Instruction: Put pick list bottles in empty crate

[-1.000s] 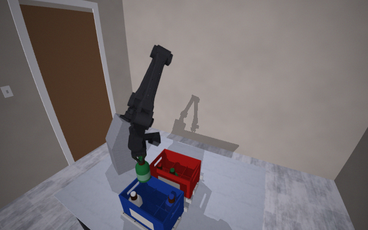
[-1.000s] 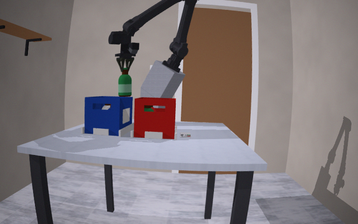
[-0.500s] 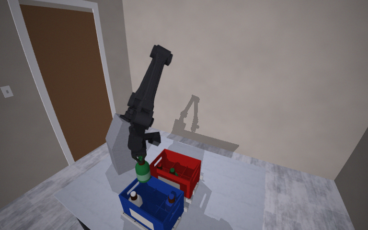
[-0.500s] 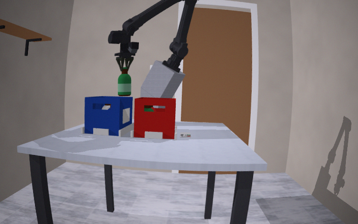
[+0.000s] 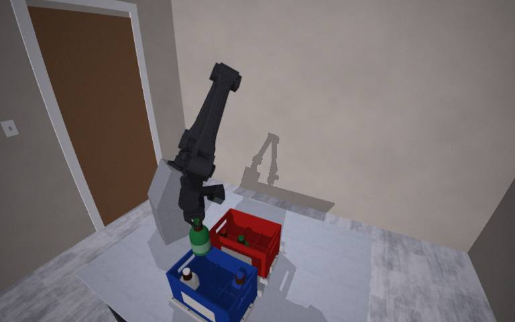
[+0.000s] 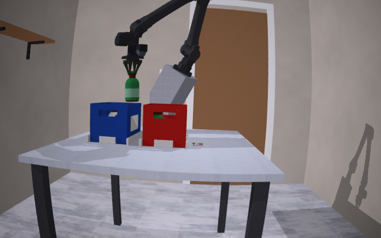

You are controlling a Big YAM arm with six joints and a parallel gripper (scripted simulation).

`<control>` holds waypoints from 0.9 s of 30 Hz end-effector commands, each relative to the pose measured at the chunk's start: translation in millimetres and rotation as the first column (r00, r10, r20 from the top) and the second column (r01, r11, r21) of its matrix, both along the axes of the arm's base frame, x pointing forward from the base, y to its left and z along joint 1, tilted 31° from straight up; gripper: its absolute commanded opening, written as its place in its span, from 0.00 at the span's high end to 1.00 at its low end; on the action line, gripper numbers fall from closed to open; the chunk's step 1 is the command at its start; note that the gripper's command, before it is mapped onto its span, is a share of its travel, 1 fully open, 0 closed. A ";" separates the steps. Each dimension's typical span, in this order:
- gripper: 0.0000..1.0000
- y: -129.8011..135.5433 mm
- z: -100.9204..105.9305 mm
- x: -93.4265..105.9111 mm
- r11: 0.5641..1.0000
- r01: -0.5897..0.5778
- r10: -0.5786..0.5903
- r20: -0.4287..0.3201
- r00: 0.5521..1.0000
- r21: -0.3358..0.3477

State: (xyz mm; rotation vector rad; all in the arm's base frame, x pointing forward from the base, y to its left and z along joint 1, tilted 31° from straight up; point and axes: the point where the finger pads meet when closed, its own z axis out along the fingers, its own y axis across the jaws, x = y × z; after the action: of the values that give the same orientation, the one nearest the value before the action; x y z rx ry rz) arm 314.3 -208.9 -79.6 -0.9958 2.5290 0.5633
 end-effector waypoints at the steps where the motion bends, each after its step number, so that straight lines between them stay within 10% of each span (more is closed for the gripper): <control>1: 1.00 -40.6 28.8 17.0 0.997 0.026 -0.022 0.069 0.997 -0.068; 27: 1.00 -19.5 38.4 38.2 0.998 0.013 -0.009 0.063 0.998 -0.060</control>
State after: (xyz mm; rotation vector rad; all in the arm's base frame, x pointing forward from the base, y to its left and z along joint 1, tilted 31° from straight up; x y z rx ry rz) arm 318.2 -207.6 -75.5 -0.9875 2.5281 0.5646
